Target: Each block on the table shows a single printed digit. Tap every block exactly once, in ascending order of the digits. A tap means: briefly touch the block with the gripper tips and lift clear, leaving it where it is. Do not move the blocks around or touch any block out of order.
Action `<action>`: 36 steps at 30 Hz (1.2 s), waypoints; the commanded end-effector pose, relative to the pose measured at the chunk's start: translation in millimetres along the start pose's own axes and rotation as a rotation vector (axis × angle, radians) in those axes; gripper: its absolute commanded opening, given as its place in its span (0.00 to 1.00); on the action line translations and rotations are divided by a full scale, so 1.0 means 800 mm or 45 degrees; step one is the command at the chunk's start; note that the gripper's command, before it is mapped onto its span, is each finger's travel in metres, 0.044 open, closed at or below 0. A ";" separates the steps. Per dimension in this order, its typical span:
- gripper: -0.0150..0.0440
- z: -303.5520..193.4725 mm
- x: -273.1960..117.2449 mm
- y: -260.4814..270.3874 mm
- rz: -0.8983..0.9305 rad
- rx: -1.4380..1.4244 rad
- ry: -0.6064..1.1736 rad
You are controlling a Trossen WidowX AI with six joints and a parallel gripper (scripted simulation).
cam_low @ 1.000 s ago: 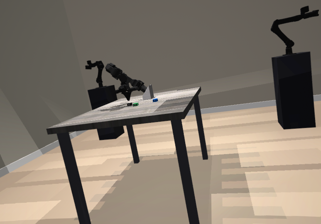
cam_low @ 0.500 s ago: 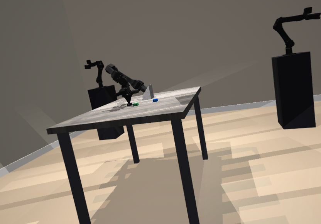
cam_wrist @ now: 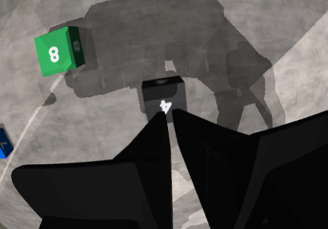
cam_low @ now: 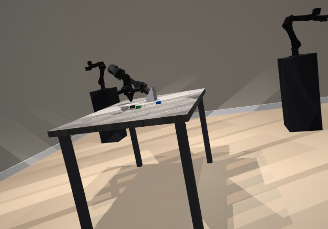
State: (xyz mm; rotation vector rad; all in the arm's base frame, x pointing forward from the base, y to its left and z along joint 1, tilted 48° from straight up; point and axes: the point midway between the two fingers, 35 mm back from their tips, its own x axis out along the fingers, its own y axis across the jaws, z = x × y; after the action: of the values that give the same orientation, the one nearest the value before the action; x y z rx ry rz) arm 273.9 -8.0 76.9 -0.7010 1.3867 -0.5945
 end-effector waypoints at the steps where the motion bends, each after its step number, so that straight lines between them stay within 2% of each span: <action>1: 0.29 0.005 -0.050 0.003 0.014 0.005 -0.018; 4: 0.29 0.001 -0.090 0.001 0.010 0.005 -0.017; 9: 0.29 0.001 -0.093 0.005 0.010 0.005 -0.017; 15: 0.29 0.004 -0.103 0.122 0.037 0.000 -0.020; 21: 0.29 -0.031 -0.099 0.250 0.028 0.006 -0.018; 30: 0.29 -0.038 -0.097 0.263 0.024 0.008 -0.018; 32: 0.29 -0.036 -0.083 0.265 0.025 0.008 -0.018; 36: 0.29 -0.035 -0.008 0.265 0.022 0.009 -0.020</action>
State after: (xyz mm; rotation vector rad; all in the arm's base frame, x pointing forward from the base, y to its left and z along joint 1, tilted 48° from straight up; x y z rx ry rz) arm 239.0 168.6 -53.9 -0.6663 1.3609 -0.5570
